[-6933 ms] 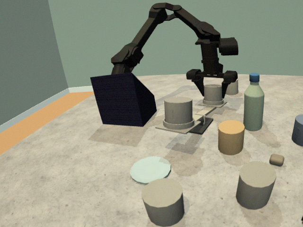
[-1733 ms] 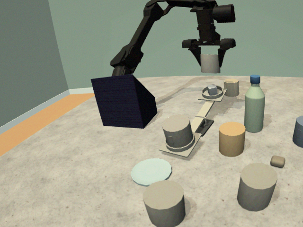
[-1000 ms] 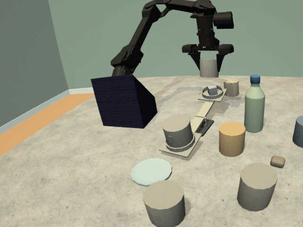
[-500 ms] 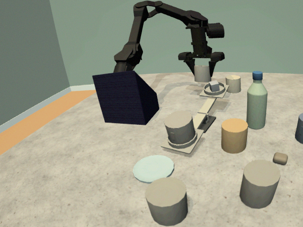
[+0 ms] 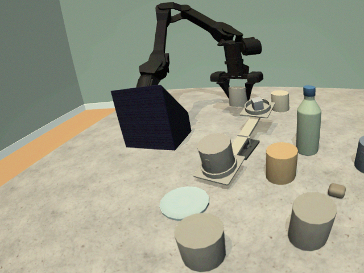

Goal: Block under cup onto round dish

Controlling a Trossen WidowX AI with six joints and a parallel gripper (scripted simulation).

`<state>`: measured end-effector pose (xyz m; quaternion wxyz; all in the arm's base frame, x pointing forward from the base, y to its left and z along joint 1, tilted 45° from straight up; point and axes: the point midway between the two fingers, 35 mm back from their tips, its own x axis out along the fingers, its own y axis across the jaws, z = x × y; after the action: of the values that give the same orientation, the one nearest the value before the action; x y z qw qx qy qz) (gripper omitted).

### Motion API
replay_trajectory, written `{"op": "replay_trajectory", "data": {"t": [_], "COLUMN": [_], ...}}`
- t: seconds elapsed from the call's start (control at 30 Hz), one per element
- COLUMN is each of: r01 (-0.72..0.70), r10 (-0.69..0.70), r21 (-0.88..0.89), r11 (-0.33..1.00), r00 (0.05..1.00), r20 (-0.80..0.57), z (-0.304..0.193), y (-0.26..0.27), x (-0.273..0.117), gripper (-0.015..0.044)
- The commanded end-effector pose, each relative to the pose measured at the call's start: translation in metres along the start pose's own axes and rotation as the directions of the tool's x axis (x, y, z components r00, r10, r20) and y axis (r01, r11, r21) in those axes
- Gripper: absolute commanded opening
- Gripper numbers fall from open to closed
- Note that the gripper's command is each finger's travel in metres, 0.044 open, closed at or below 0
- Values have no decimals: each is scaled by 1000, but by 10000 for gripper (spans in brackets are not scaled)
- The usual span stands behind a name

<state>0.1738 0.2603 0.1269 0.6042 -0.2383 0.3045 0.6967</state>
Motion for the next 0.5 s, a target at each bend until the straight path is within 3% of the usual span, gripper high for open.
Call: {"op": "replay_trajectory", "data": {"t": [0.0, 0.47], "r01": [-2, -3], "r10": [2, 3], "r21": [11, 12], "r11": [1000, 1000], "r00": [1000, 1000], "r20": [-5, -4], "z": [-3, -3], "y": [1, 1], "x": [15, 32], "gripper": [0, 0]}}
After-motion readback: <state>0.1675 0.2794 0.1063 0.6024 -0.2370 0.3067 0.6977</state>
